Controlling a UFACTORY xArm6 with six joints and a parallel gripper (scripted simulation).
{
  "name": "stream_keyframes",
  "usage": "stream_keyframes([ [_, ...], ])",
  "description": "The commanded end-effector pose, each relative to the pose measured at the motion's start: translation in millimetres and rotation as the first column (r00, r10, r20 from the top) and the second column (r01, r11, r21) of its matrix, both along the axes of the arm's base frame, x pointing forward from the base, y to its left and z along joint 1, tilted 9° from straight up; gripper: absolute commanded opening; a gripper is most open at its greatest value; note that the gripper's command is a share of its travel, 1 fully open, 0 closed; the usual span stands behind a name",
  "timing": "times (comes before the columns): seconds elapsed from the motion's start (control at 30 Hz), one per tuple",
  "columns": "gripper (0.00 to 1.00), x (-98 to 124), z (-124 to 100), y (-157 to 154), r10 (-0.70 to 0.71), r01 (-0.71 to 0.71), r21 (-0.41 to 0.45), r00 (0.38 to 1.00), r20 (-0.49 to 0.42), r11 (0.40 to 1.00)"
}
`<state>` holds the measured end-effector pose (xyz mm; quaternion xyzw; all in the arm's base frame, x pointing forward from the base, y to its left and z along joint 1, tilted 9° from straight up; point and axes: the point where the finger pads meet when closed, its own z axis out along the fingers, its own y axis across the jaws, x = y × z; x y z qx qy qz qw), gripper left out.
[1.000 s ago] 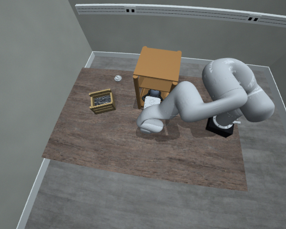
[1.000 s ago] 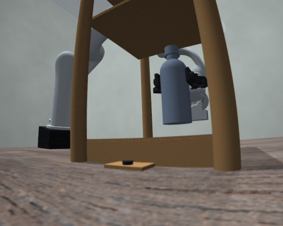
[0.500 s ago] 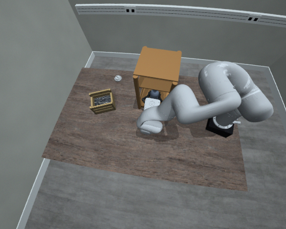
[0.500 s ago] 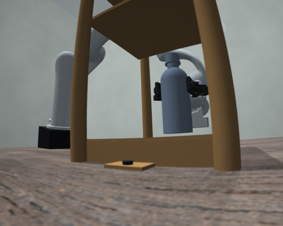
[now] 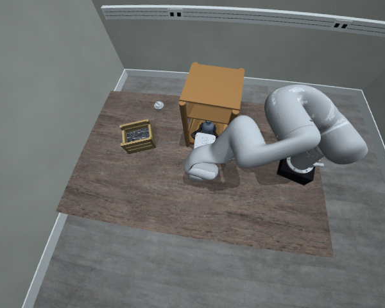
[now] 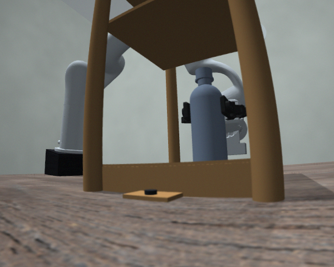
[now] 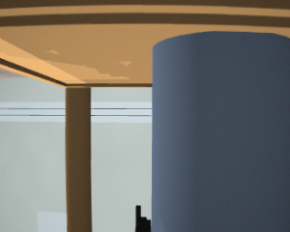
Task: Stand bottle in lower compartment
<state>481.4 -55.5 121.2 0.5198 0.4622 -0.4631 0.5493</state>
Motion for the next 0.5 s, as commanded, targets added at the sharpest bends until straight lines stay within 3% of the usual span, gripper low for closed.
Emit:
stream_keyframes([
  [0.0, 0.0, 0.7, 1.3, 0.4, 0.0, 0.0, 0.001, 1.0, 0.003, 1.0],
  [0.03, 0.17, 0.7, 1.3, 0.4, 0.0, 0.0, 0.001, 1.0, 0.003, 1.0],
  [0.1, 0.17, 0.7, 1.3, 0.4, 0.0, 0.0, 0.001, 1.0, 0.003, 1.0],
  [0.13, 0.34, 0.7, 1.3, 0.4, 0.0, 0.0, 0.001, 1.0, 0.003, 1.0],
  [0.2, 0.34, 0.7, 1.3, 0.4, 0.0, 0.0, 0.001, 1.0, 0.003, 1.0],
  [0.23, 0.51, 0.7, 1.3, 0.4, 0.0, 0.0, 0.001, 1.0, 0.003, 1.0],
  [0.3, 0.51, 0.7, 1.3, 0.4, 0.0, 0.0, 0.001, 1.0, 0.003, 1.0],
  [0.33, 0.68, 0.7, 1.3, 0.4, 0.0, 0.0, 0.001, 1.0, 0.003, 1.0],
  [0.4, 0.68, 0.7, 1.3, 0.4, 0.0, 0.0, 0.001, 1.0, 0.003, 1.0],
  [0.43, 0.85, 0.7, 1.3, 0.4, 0.0, 0.0, 0.001, 1.0, 0.003, 1.0],
  [0.47, 0.85, 0.7, 1.3, 0.4, 0.0, 0.0, 0.001, 1.0, 0.003, 1.0],
])
